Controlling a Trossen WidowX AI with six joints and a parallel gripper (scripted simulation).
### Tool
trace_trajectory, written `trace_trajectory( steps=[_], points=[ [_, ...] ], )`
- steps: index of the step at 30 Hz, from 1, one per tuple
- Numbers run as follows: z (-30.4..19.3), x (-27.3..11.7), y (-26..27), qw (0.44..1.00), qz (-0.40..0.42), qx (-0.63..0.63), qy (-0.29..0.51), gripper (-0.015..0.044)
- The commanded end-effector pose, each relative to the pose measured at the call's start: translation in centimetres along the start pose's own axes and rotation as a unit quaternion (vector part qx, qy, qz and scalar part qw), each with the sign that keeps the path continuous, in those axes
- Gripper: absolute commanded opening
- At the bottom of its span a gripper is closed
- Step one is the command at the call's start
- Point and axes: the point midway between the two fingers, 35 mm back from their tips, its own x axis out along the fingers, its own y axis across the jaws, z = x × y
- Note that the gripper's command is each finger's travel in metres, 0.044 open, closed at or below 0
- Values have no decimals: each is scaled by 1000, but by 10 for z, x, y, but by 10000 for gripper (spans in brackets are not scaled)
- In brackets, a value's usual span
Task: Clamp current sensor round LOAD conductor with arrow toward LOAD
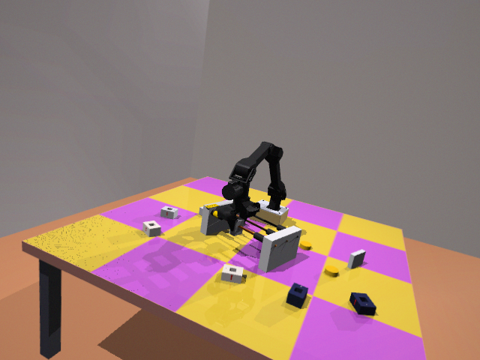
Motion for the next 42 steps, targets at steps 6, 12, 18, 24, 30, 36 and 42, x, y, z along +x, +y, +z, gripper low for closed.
trace_trajectory(
  steps=[6, 12, 18, 24, 30, 36, 42],
  points=[
    [0, 0, 0, 1000, 0, 0, 0, 253],
    [0, 0, 0, 1000, 0, 0, 0, 253],
    [0, 0, 0, 1000, 0, 0, 0, 253],
    [0, 0, 0, 1000, 0, 0, 0, 253],
    [0, 0, 0, 1000, 0, 0, 0, 253],
    [0, 0, 0, 1000, 0, 0, 0, 411],
    [0, 0, 0, 1000, 0, 0, 0, 440]
  ],
)
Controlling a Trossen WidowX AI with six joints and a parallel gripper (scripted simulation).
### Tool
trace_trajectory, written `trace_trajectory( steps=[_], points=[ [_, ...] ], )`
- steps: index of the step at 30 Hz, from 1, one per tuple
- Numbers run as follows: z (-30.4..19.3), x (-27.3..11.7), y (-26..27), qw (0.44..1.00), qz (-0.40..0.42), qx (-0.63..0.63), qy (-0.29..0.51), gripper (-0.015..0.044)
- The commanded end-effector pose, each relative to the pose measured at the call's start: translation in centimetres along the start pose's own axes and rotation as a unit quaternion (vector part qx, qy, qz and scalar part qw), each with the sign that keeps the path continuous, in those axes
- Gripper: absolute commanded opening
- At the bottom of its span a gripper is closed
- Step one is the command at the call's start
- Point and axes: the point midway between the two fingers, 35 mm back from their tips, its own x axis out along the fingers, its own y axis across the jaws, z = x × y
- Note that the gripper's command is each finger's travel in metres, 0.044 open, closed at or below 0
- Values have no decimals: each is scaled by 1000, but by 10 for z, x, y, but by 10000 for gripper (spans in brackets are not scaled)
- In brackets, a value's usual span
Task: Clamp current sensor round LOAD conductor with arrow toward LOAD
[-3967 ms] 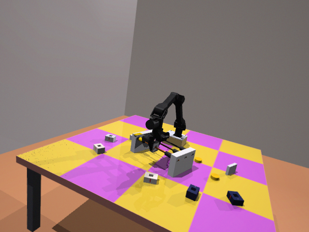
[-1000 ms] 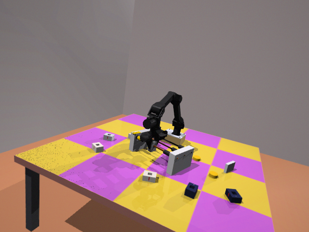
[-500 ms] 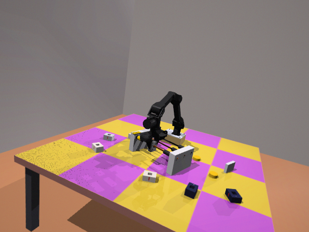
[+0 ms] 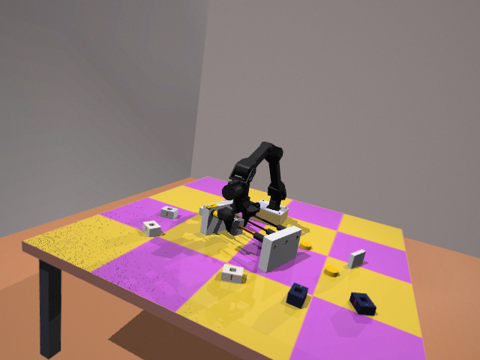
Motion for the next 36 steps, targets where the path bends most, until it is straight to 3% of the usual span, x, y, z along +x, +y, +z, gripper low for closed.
trace_trajectory(
  steps=[1, 5, 11, 36],
  points=[
    [0, 0, 0, 1000, 0, 0, 0, 440],
    [0, -11, -1, 1000, -2, 0, 0, 440],
    [1, -92, 5, 1000, -22, -3, -2, 440],
    [1, -95, 5, 1000, -23, -3, -2, 440]
  ],
)
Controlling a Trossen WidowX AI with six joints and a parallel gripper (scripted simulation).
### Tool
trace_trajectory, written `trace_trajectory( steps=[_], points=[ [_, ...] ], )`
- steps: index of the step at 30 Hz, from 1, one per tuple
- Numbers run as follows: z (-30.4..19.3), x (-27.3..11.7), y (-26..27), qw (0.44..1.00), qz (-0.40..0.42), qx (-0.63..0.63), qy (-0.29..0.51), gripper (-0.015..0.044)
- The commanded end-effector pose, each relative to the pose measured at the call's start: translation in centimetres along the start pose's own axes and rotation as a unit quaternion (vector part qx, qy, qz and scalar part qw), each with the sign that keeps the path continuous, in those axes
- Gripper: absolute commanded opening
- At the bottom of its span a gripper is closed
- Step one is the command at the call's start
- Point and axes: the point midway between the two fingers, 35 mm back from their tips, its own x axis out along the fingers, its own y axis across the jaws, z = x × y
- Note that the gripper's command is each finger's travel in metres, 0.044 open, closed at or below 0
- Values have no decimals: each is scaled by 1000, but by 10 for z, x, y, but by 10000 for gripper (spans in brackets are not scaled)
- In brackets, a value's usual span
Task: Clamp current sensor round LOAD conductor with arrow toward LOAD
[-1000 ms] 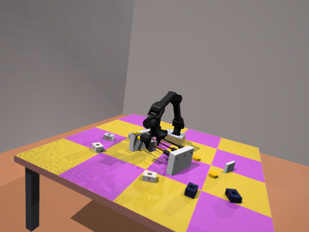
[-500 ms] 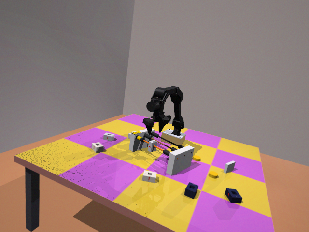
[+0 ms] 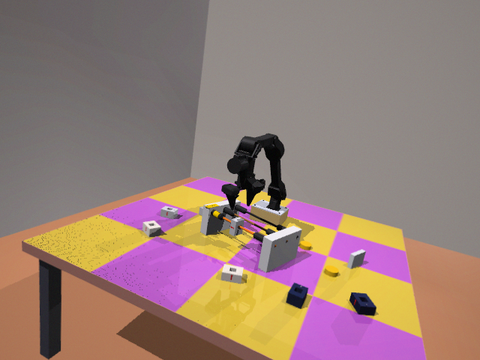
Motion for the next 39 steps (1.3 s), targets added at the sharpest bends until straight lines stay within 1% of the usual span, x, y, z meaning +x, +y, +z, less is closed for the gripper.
trace_trajectory(
  steps=[1, 22, 24, 30, 39],
  points=[
    [-1, 0, 0, 1000, 0, -2, 3, 440],
    [-1, 0, 0, 1000, -1, 2, -3, 440],
    [-11, -1, 1, 999, -6, 24, -29, 440],
    [-53, -3, 11, 982, -39, 117, -146, 440],
    [-106, -7, 47, 918, -113, 226, -305, 440]
  ],
)
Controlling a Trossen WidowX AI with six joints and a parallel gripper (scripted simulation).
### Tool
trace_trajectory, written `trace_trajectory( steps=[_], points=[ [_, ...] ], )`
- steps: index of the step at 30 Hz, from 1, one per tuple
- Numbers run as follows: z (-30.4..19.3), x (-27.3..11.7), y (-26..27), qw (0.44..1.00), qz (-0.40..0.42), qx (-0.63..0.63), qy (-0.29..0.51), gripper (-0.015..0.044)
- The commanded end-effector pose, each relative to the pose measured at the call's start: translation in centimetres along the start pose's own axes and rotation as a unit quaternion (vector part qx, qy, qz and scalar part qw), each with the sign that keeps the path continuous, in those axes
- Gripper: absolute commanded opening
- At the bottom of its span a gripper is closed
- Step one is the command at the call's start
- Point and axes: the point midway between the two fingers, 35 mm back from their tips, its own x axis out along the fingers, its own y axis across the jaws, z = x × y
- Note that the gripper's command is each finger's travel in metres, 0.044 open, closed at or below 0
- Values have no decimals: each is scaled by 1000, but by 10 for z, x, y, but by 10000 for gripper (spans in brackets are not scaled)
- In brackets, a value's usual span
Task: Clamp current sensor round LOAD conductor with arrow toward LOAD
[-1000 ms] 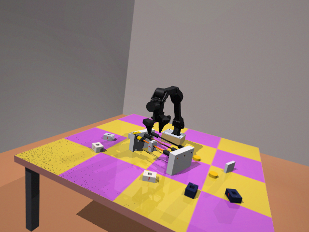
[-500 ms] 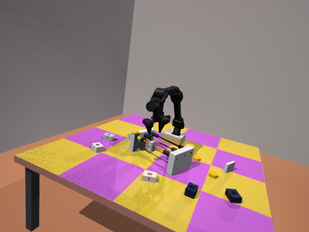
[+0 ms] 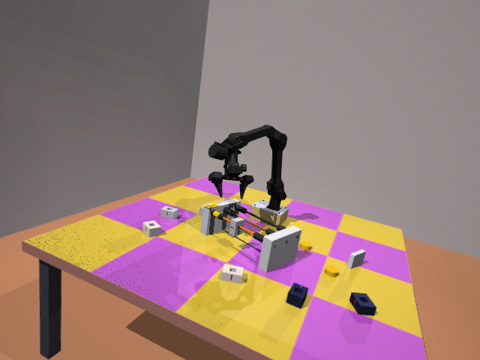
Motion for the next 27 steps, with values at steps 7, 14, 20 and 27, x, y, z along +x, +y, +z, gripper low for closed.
trace_trajectory(
  steps=[7, 14, 20, 27],
  points=[
    [-47, -29, 30, 980, -80, 84, -164, 440],
    [-45, -27, 25, 983, -74, 78, -146, 440],
    [-45, -27, 25, 983, -74, 78, -146, 440],
    [-44, -27, 24, 984, -72, 77, -143, 440]
  ],
)
